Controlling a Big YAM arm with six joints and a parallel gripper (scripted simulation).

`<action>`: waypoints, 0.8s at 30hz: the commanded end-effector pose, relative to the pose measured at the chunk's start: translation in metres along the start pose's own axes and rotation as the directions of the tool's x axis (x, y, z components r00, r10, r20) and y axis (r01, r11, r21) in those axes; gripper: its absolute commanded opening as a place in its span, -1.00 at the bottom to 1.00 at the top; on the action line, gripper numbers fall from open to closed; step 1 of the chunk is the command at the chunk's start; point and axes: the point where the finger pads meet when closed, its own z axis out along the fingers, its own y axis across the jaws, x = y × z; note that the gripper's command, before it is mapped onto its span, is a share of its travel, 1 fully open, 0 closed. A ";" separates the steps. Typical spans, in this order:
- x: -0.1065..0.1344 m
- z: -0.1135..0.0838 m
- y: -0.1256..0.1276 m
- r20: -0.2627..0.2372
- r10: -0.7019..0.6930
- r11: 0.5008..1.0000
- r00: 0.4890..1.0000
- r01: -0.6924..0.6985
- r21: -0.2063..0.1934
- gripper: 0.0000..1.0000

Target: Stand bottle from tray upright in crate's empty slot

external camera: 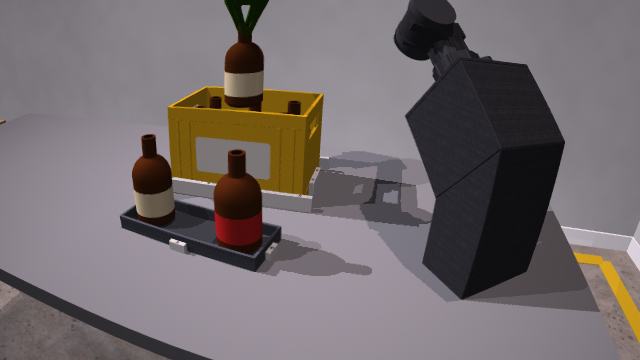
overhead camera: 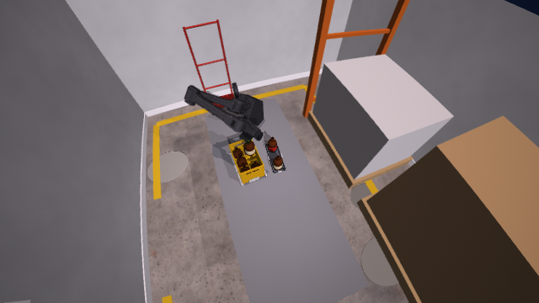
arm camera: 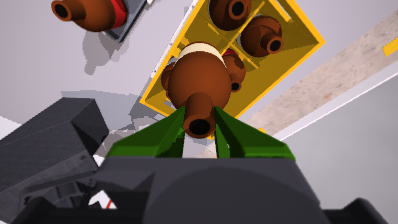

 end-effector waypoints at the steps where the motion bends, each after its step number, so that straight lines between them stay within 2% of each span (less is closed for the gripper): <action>1: -0.004 -0.005 -0.008 0.037 0.018 1.000 0.999 -0.018 0.005 -1.00; 4: -0.001 0.003 -0.006 0.024 0.016 1.000 1.000 -0.016 0.002 -1.00; 7: -0.004 0.003 -0.010 0.031 0.024 1.000 0.999 -0.025 0.005 -1.00; 9: -0.004 0.007 -0.003 0.029 0.007 1.000 1.000 -0.007 0.003 -1.00; 11: -0.004 0.007 -0.003 0.029 0.007 1.000 1.000 -0.007 0.003 -1.00; 12: -0.011 0.000 -0.012 0.051 0.023 1.000 0.998 -0.023 0.008 -1.00; 14: -0.003 0.014 -0.005 0.019 0.012 1.000 1.000 -0.012 0.004 -1.00; 19: -0.010 0.014 -0.007 0.035 0.009 1.000 0.999 -0.009 0.004 -1.00; 22: -0.004 0.024 -0.003 0.012 0.003 1.000 1.000 -0.003 0.002 -1.00; 24: -0.007 0.024 0.000 0.019 -0.006 1.000 1.000 0.006 0.001 -1.00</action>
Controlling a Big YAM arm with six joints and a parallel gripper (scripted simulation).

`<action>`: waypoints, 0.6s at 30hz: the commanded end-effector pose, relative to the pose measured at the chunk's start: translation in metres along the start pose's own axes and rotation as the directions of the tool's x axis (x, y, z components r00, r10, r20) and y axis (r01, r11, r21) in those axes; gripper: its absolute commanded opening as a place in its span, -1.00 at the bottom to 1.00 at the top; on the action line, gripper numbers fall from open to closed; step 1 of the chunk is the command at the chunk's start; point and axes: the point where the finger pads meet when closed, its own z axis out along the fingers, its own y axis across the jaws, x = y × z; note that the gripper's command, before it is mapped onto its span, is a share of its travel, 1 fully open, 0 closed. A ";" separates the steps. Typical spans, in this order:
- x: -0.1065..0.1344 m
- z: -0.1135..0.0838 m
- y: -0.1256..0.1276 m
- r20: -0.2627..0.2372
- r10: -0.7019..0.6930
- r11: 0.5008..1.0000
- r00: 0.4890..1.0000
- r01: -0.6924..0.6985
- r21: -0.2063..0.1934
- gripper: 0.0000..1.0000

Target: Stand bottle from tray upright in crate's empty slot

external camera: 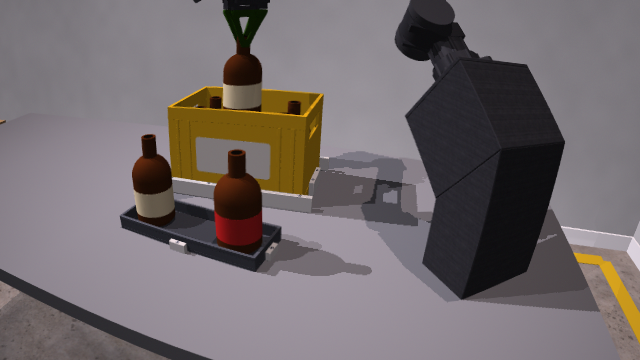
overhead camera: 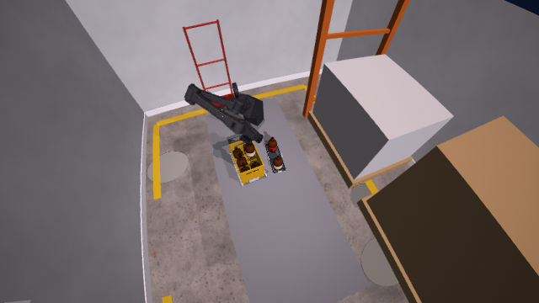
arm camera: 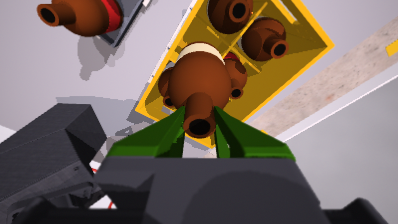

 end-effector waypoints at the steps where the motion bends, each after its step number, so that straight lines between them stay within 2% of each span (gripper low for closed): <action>1: -0.009 -0.002 -0.001 0.024 -0.013 1.000 1.000 0.012 0.001 -1.00; 18: -0.008 0.001 -0.004 0.025 0.001 1.000 1.000 -0.001 0.004 -1.00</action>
